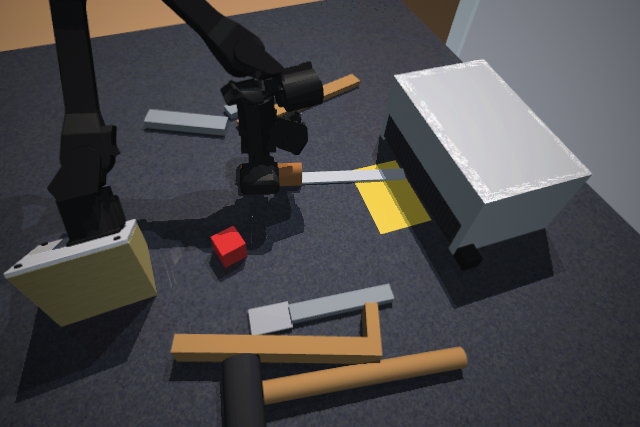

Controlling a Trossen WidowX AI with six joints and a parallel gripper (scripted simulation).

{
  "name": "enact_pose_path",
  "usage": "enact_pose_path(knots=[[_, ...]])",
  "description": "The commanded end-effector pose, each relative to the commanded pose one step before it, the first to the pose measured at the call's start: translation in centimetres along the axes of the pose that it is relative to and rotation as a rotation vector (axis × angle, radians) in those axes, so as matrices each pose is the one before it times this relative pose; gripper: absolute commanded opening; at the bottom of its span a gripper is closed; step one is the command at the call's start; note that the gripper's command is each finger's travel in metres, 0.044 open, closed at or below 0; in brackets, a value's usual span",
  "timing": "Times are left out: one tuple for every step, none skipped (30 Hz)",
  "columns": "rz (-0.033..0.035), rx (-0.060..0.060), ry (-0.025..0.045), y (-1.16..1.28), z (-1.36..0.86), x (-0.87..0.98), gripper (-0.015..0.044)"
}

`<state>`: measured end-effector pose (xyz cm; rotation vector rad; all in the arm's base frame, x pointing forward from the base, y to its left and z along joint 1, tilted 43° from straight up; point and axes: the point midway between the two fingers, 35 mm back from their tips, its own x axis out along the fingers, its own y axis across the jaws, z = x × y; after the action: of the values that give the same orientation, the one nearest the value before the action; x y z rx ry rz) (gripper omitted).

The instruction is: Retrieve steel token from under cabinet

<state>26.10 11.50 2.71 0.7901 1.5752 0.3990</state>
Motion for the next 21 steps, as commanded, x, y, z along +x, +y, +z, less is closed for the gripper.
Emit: enact_pose_path(knots=[[-0.00087, 0.0044, 0.00489, -0.045, -0.800, 0.081, 0.0000], [0.00001, 0.0001, 0.00006, 0.008, -0.117, 0.001, 0.0000], [0.00001, 0.0001, 0.00006, 0.007, -0.117, 0.001, 0.0000], [0.00001, 0.0001, 0.00006, 0.008, -0.117, 0.001, 0.0000], [0.00001, 0.0001, 0.00006, 0.008, -0.117, 0.002, 0.0000], [0.00002, 0.0001, 0.00006, 0.009, -0.118, 0.002, 0.0000], [0.00002, 0.0001, 0.00006, 0.009, -0.118, 0.002, 0.0000], [0.00002, 0.0001, 0.00006, 0.011, -0.118, 0.002, 0.0000], [0.00002, 0.0001, 0.00006, 0.010, -0.118, 0.003, 0.0000], [0.00002, 0.0000, 0.00005, 0.012, -0.101, 0.002, 0.0000], [0.00002, 0.0000, 0.00005, 0.011, -0.098, 0.002, 0.0000], [0.00003, 0.0000, 0.00005, 0.016, -0.098, 0.003, 0.0000], [0.00003, 0.0000, 0.00005, 0.020, -0.099, 0.003, 0.0000], [0.00025, -0.0009, -0.00117, 0.010, 0.143, -0.023, 0.0000], [0.00036, -0.0014, -0.00190, 0.021, 0.206, -0.038, 0.0000], [0.00024, 0.0000, -0.00186, 0.028, 0.167, -0.041, 0.0000], [-0.00005, 0.0032, 0.00017, 0.000, 0.000, -0.015, 0.0000], [-0.00002, 0.0042, 0.00007, 0.000, 0.000, -0.006, 0.0000], [-0.00002, 0.0056, 0.00008, 0.000, 0.000, -0.007, 0.0000], [-0.00003, 0.0068, 0.00010, 0.000, 0.000, -0.008, 0.0000], [-0.00003, 0.0078, 0.00011, 0.000, 0.000, -0.010, 0.0000]])
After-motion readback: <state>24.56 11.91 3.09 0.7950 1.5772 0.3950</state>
